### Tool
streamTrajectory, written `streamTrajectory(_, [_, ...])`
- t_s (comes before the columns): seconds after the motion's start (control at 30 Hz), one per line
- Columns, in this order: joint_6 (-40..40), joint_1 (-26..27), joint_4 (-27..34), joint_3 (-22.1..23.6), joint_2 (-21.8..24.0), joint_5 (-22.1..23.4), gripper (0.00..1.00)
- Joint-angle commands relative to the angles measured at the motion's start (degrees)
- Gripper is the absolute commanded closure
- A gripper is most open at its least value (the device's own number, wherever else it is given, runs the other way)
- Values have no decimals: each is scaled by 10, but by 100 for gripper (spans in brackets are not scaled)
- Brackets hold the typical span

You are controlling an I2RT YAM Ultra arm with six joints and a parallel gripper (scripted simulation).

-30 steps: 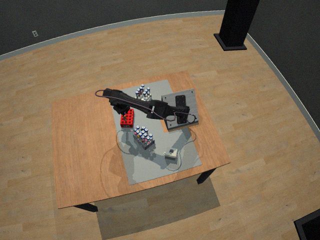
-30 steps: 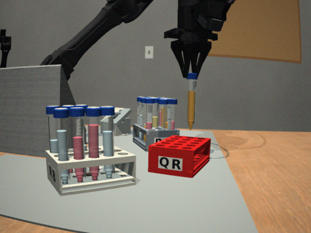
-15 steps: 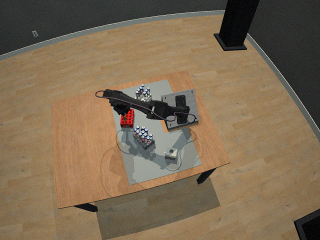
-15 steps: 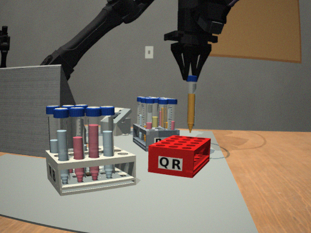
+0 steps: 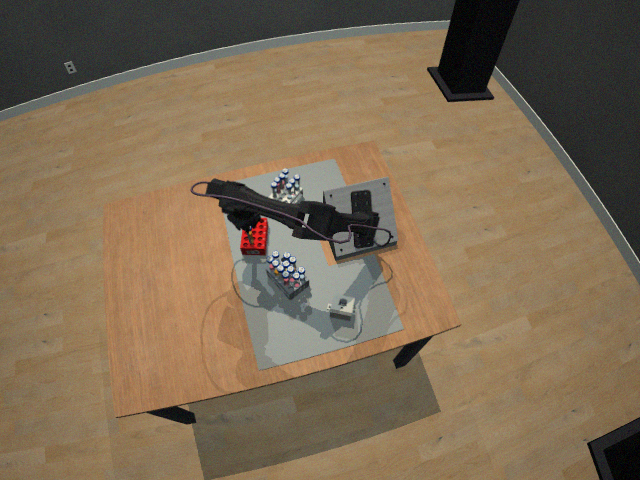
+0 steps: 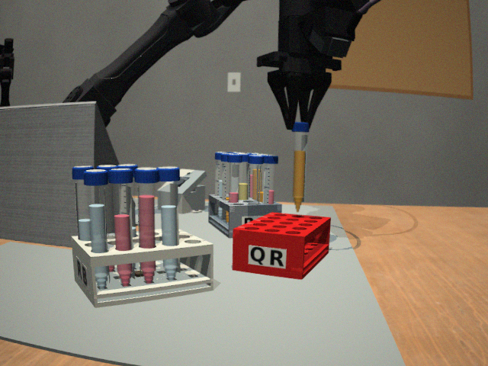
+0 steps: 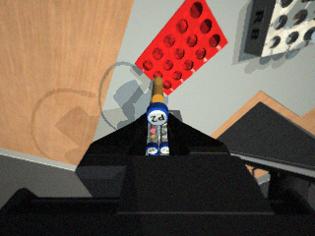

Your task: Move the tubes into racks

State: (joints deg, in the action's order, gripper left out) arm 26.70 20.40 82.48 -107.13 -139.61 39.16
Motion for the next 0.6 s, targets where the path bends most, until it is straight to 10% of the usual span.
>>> streamTrajectory(0.0, [5,3,-12,1,16,5,100])
streamTrajectory(0.57, [10,-1,-25,21,18,7,100])
